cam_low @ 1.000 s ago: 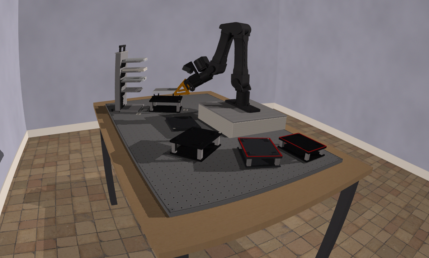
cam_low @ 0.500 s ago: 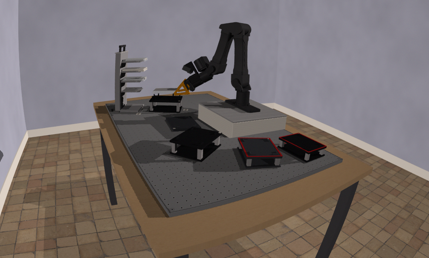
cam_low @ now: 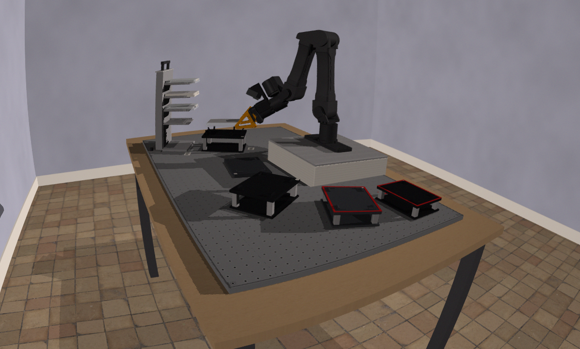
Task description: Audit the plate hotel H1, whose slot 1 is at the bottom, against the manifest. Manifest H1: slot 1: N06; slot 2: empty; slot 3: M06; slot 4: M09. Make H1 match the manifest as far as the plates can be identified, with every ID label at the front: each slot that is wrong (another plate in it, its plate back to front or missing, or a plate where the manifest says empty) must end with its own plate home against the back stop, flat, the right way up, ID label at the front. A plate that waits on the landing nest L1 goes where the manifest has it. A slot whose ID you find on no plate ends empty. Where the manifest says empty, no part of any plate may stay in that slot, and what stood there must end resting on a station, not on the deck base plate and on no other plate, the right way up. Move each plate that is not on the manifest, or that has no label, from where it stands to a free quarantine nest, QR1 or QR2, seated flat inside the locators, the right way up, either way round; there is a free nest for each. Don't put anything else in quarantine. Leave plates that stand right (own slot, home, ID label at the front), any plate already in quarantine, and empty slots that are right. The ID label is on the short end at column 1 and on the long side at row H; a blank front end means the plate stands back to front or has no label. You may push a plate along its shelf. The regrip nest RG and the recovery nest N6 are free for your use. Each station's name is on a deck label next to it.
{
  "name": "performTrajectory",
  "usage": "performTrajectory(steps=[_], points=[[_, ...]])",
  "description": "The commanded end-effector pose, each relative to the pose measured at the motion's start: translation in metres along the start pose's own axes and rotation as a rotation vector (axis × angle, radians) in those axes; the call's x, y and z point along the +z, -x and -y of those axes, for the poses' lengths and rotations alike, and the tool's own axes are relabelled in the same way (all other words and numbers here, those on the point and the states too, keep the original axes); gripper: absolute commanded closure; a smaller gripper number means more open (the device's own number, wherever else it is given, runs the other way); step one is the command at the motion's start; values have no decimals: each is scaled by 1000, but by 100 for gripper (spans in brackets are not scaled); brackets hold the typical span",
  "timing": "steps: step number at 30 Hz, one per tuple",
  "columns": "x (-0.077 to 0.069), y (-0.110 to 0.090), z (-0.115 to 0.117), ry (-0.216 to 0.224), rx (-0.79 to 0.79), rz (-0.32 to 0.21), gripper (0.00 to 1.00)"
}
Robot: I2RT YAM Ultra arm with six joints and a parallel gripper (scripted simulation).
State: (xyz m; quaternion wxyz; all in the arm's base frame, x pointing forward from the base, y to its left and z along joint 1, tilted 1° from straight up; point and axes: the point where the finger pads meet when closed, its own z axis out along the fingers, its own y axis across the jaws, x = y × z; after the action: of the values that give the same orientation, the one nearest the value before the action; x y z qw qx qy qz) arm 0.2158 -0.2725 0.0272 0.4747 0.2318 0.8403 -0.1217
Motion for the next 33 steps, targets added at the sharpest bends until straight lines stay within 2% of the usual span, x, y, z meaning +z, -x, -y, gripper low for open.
performTrajectory(steps=[1, 12, 13, 14, 22, 27, 29, 30, 33], points=[[1, 0, -1, 10, -12, 18, 14], [3, -5, -2, 11, -10, 16, 14], [0, 0, -2, 5, -20, 31, 14], [2, -6, -3, 11, -10, 15, 14], [6, -5, 0, 8, -15, 23, 14], [6, -13, -3, 13, -7, 11, 14], [6, -13, -3, 13, -7, 11, 14], [4, -7, -3, 6, -19, 30, 14], [9, -9, 0, 9, -15, 23, 14]])
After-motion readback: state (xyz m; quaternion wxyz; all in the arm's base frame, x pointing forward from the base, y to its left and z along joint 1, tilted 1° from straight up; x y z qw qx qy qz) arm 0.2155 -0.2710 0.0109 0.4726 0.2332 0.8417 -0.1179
